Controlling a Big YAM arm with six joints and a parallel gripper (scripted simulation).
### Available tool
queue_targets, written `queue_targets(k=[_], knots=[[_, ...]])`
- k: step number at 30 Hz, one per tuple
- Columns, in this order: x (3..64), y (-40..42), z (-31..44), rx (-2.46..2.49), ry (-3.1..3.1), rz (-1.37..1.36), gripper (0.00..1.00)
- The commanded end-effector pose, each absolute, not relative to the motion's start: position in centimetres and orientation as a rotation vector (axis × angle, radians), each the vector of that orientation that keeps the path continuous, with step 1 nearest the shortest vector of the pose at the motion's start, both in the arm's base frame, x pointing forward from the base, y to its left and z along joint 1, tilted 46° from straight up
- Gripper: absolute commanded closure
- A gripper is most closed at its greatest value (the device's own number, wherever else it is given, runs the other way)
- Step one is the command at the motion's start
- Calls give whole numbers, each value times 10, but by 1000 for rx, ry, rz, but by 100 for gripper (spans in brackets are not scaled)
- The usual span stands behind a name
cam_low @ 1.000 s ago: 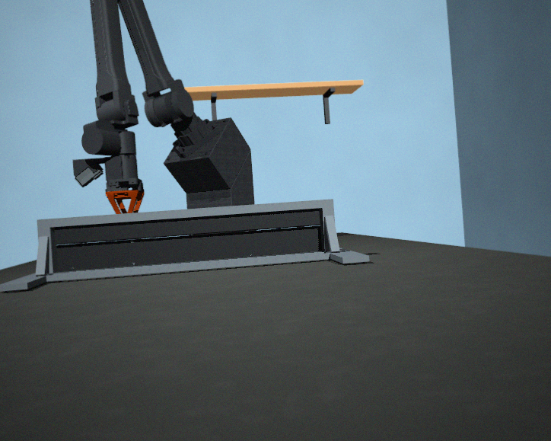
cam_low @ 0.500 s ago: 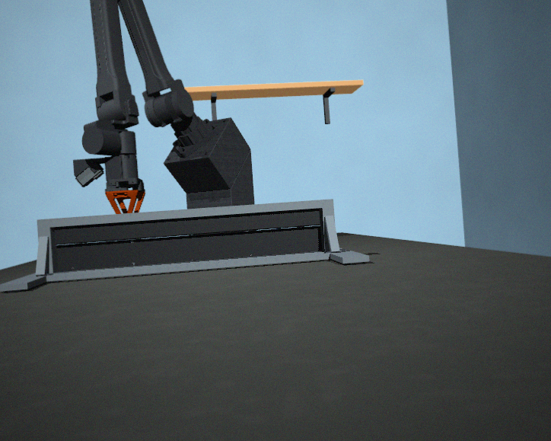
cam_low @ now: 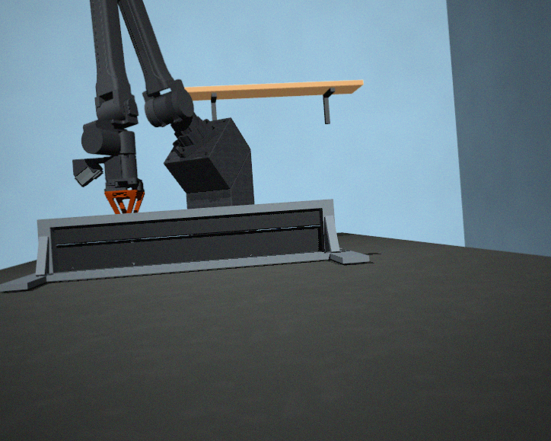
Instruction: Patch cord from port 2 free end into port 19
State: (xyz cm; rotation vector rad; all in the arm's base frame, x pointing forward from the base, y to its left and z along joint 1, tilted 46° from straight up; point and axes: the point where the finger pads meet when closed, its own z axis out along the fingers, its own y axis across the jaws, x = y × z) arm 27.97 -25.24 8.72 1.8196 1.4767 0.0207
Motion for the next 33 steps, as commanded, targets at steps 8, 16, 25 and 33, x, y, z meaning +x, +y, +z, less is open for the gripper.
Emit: queue_targets(k=[8,16,25,33], knots=[[282,-253,99,1801,1442,33,0],[281,-252,98,1802,1443,32,0],[280,-251,97,1803,1444,32,100],[283,-253,102,1796,1439,34,100]])
